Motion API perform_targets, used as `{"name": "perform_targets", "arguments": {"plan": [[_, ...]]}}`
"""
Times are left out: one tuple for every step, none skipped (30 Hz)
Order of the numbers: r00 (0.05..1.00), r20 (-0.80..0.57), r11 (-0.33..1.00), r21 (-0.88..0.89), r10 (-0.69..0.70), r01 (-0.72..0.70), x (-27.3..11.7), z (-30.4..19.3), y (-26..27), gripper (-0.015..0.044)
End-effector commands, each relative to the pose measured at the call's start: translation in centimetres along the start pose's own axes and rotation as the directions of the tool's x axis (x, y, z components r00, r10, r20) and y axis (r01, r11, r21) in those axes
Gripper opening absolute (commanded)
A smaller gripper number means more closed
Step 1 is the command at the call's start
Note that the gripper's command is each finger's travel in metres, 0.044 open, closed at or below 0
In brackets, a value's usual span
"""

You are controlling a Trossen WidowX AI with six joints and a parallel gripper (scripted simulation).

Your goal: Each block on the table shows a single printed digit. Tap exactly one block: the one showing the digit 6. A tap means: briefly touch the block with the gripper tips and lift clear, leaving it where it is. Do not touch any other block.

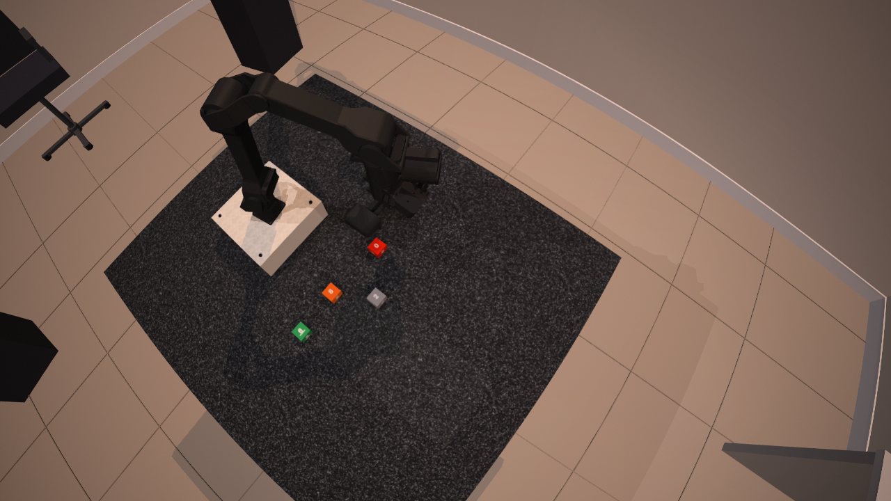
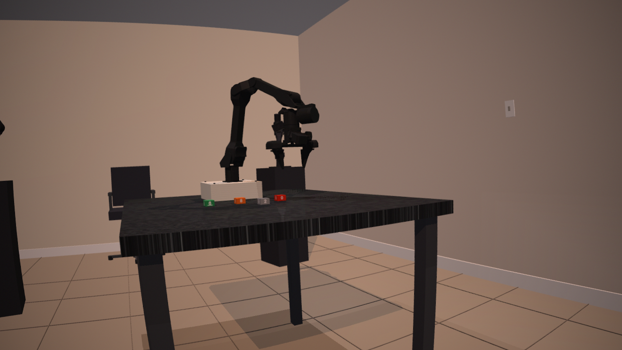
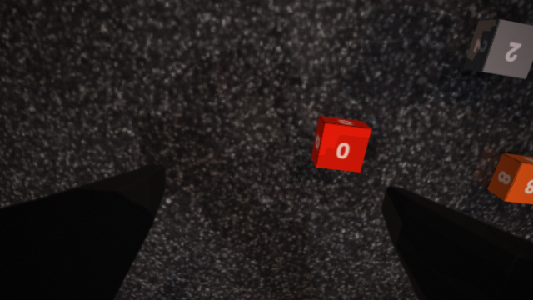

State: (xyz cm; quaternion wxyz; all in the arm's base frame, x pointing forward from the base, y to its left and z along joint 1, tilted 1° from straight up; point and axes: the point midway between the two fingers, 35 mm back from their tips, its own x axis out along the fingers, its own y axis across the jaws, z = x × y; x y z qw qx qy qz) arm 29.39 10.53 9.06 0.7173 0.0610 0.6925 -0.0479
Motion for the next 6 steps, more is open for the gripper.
{"name": "perform_targets", "arguments": {"plan": [[1.0,0.004,1.0,0.015,-0.005,0.005,-0.9,-2.0,3.4,0.04],[1.0,0.005,1.0,0.017,-0.005,0.005,-1.1,-2.5,4.0,0.04],[1.0,0.005,1.0,0.018,-0.005,0.005,-1.2,-2.8,4.4,0.04],[1.0,0.005,1.0,0.019,-0.005,0.005,-1.3,-3.0,4.7,0.04],[1.0,0.005,1.0,0.019,-0.005,0.005,-1.3,-3.0,4.8,0.04],[1.0,0.005,1.0,0.019,-0.005,0.005,-1.3,-3.0,4.8,0.04]]}}
